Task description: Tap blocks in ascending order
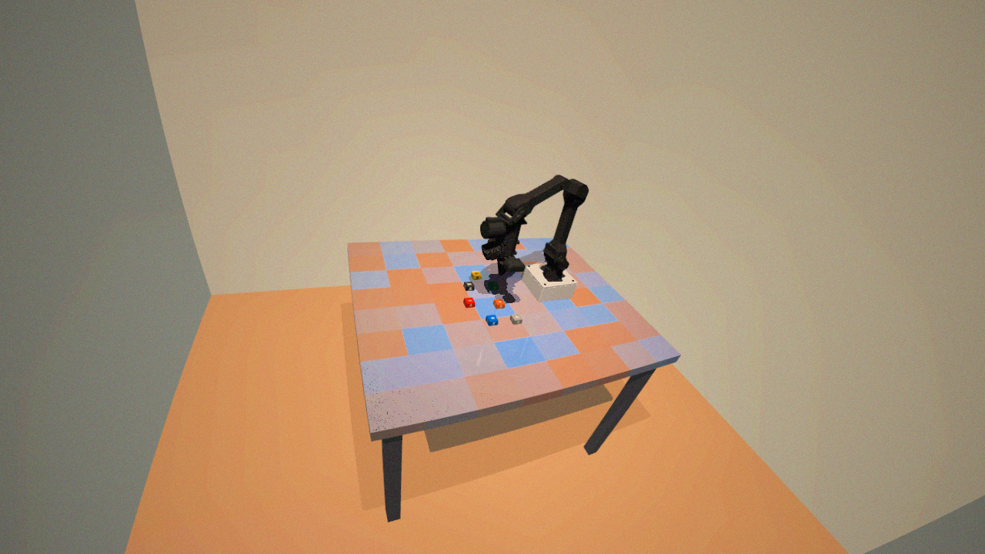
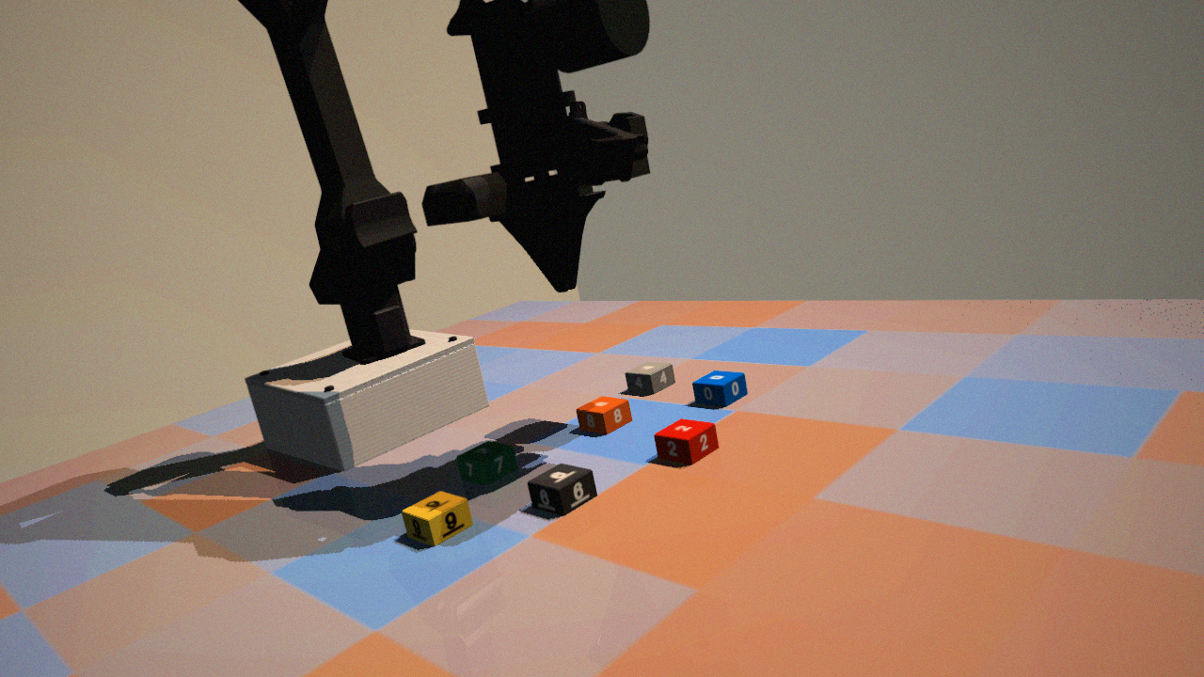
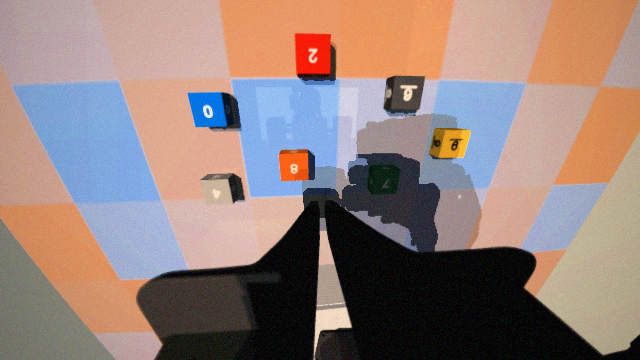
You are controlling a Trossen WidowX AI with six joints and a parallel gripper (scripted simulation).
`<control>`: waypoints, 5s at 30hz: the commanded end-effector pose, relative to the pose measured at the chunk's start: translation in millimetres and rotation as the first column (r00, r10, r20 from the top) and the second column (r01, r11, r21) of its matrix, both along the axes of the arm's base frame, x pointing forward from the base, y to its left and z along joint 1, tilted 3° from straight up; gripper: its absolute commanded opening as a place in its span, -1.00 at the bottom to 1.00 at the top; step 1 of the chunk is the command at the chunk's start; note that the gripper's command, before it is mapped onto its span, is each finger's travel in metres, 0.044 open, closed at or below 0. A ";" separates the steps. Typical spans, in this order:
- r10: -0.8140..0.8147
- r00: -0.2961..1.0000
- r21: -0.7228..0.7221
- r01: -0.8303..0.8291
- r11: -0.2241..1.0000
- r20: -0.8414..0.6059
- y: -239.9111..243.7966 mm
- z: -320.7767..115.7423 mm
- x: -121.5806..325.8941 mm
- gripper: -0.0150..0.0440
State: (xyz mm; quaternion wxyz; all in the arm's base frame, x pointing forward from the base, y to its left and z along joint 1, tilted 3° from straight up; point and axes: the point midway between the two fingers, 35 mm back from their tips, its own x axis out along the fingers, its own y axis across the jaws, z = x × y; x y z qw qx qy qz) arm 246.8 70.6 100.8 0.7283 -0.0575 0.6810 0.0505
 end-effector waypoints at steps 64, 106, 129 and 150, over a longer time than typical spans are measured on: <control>-0.001 1.000 -0.008 0.001 1.000 0.001 24.2 0.4 -1.8 -0.42; -0.001 1.000 -0.025 0.002 1.000 0.005 -162.5 -90.9 52.7 -0.42; -0.001 1.000 -0.025 0.002 1.000 0.005 -159.5 -72.2 52.0 -0.33; -0.001 1.000 0.003 0.001 1.000 -0.004 130.5 -13.0 -4.6 0.86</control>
